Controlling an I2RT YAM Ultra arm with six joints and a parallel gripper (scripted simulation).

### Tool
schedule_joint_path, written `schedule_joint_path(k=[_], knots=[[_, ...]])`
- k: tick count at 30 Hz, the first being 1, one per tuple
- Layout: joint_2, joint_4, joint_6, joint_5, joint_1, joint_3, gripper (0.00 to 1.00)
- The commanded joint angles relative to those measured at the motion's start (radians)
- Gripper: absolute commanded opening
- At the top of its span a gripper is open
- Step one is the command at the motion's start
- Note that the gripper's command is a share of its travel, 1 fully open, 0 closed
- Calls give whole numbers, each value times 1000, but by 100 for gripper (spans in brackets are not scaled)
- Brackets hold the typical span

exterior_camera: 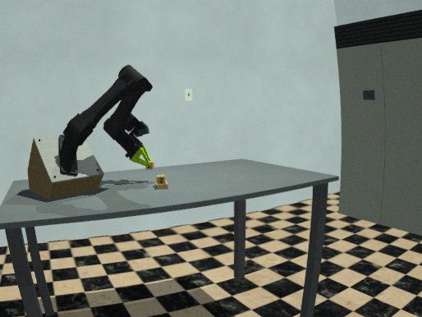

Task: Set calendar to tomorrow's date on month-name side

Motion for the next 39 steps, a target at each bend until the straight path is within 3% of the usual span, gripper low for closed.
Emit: schedule_joint_path(k=[1,8,39], knots=[[-66,-156,88,35,48,31,26],[-105,-256,142,49,66,27,26],[-105,-244,139,47,65,25,26]])
